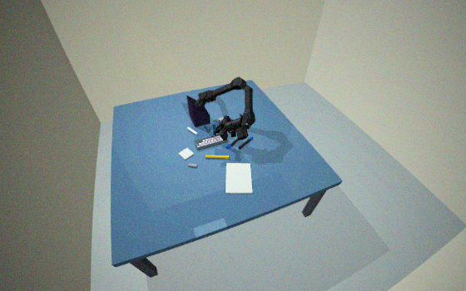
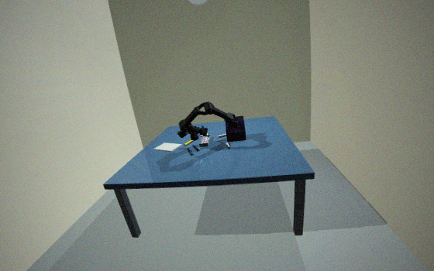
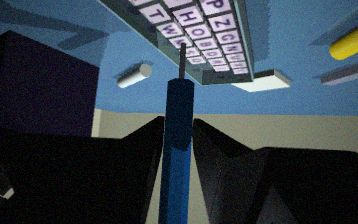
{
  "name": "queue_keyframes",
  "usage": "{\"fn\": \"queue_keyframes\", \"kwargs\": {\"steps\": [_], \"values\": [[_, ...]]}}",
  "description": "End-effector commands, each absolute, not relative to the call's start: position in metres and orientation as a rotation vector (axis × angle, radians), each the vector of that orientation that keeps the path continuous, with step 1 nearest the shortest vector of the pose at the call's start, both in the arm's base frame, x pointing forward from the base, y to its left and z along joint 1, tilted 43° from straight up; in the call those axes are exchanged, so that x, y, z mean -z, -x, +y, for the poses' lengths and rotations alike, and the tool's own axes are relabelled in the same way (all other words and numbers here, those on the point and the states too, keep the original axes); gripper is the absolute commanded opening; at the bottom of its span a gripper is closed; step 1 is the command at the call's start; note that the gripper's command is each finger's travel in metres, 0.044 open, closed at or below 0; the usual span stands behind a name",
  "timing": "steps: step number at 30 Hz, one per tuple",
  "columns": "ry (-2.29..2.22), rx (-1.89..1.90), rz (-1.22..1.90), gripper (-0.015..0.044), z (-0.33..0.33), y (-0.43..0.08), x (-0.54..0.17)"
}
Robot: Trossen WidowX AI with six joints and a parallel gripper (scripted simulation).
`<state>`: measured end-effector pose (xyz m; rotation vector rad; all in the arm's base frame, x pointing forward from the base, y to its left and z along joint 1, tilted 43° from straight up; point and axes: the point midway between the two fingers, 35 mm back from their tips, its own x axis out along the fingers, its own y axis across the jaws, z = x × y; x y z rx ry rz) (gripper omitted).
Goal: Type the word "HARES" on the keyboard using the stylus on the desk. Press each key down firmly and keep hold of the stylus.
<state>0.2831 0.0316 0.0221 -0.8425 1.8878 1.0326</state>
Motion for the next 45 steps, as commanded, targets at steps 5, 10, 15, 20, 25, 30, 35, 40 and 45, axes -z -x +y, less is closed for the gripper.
{"fn": "queue_keyframes", "kwargs": {"steps": [5,10,15,20,25,30,35,40,45], "values": [[0.839,-1.024,1.884,0.0085,0.024,-0.283,-0.029],[0.839,-1.024,1.884,0.0051,0.024,-0.283,-0.029],[0.843,-1.026,1.884,0.0000,0.033,-0.276,-0.039],[0.849,-1.029,1.886,0.0000,0.045,-0.264,-0.055],[0.849,-1.029,1.886,0.0000,0.048,-0.264,-0.052],[0.848,-1.030,1.886,0.0000,0.059,-0.264,-0.039],[0.848,-1.030,1.886,0.0000,0.059,-0.264,-0.039],[0.848,-1.030,1.886,0.0081,0.060,-0.265,-0.037],[0.848,-1.030,1.886,0.0081,0.061,-0.266,-0.036]]}}
